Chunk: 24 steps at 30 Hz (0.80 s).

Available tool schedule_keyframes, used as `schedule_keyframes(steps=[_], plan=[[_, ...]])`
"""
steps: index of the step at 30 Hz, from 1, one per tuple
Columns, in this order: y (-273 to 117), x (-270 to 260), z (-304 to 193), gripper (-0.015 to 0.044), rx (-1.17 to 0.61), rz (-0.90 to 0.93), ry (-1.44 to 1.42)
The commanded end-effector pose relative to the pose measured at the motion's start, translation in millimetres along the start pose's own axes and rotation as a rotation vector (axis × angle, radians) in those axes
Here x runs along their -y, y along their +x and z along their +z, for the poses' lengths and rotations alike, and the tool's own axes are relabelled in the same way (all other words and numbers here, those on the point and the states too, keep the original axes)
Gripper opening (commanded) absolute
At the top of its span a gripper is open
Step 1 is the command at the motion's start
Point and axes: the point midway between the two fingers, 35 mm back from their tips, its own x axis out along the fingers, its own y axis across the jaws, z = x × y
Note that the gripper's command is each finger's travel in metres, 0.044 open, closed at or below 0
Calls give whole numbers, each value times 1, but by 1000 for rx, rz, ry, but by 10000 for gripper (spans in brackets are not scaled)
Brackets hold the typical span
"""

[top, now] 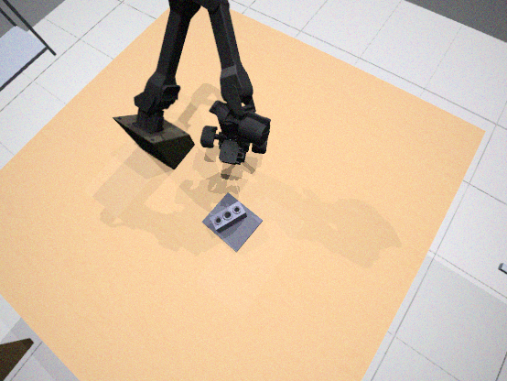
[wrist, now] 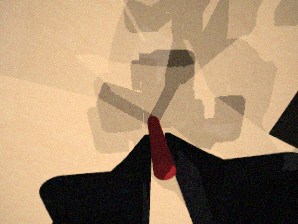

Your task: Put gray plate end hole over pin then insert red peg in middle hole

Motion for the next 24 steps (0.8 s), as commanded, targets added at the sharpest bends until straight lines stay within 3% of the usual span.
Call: schedule_keyframes(steps=[1, 24], plan=[[0, 0, 0, 0, -5, 2, 5], [-61, -4, 8, 0, 9, -4, 6]])
